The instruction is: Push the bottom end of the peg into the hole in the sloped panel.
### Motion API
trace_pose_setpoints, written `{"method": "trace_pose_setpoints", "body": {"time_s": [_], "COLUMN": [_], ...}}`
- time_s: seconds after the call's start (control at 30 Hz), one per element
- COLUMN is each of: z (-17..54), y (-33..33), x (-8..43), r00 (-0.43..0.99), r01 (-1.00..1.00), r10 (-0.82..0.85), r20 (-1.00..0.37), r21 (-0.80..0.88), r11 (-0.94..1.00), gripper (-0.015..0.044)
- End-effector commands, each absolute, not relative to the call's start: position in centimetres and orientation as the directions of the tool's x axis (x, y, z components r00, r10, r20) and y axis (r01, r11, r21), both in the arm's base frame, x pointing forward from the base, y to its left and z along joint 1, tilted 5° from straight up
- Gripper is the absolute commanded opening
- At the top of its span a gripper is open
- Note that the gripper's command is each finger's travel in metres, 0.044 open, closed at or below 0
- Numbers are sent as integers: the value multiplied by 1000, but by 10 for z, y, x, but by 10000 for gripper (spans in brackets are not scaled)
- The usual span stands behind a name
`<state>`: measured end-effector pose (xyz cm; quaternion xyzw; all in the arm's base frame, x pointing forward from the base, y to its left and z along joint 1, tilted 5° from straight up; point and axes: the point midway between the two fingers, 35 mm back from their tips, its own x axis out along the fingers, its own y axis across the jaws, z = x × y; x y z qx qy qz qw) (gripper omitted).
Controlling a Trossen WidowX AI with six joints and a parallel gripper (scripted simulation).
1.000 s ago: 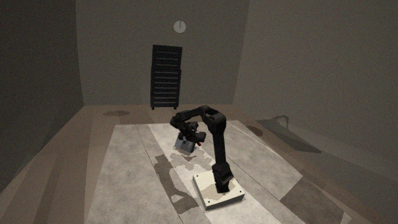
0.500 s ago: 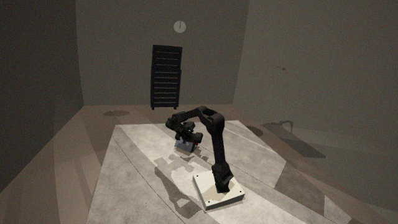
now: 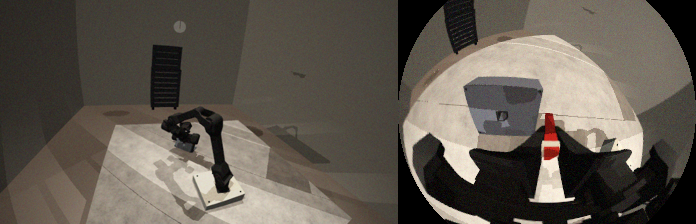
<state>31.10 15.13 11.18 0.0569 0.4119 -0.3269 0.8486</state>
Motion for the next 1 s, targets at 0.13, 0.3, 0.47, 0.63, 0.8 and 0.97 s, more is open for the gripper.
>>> {"method": "trace_pose_setpoints", "body": {"time_s": [0.13, 0.3, 0.47, 0.63, 0.8, 0.97], "z": [114, 115, 116, 118, 119, 121], "y": [162, 169, 176, 183, 190, 197], "x": [309, 306, 304, 302, 299, 296], "r00": [484, 507, 529, 551, 572, 594], "r01": [603, 601, 599, 596, 592, 587], "r10": [-505, -502, -498, -492, -486, -479], "r20": [-714, -701, -688, -674, -661, -647], "r21": [-146, -130, -113, -95, -77, -58], "r11": [784, 788, 793, 797, 802, 807], "gripper": [0, 0, 0, 0, 0, 0]}}
